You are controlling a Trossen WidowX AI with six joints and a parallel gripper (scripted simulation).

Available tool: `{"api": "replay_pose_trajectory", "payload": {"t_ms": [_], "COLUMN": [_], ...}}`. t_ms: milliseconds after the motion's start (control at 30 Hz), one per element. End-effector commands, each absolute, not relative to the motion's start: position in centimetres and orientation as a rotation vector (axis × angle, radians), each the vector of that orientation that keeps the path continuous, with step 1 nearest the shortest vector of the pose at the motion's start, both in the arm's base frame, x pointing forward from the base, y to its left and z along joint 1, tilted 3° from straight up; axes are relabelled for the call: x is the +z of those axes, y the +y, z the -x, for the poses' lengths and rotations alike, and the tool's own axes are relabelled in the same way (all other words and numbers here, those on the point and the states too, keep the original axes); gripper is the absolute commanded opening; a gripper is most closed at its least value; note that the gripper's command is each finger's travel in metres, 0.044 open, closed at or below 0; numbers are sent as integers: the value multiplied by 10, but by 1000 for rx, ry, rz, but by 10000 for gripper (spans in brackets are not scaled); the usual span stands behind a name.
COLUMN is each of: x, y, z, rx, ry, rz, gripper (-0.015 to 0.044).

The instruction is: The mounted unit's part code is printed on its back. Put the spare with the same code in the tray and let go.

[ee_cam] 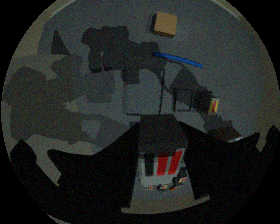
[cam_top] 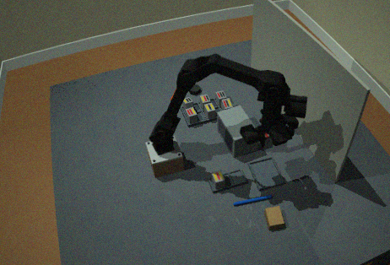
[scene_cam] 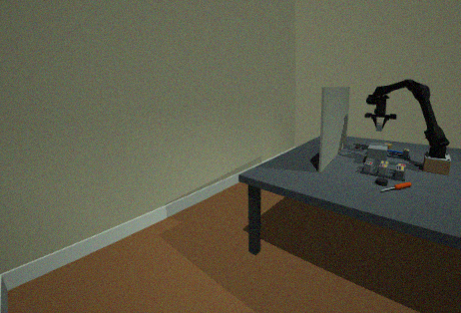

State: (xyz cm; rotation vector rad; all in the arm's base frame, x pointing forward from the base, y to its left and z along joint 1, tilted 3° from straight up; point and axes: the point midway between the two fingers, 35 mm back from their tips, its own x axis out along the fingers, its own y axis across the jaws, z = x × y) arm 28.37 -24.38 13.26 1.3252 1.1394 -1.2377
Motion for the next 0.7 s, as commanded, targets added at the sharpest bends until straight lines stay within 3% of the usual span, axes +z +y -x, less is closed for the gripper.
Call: {"api": "replay_pose_trajectory", "payload": {"t_ms": [0, 667], "x": [132, 122], "y": [-243, -260], "z": [-296, -297], "rx": [-1238, -1238], "ry": [1139, 1138], "rz": [-1333, -1332], "gripper": [0, 0]}}
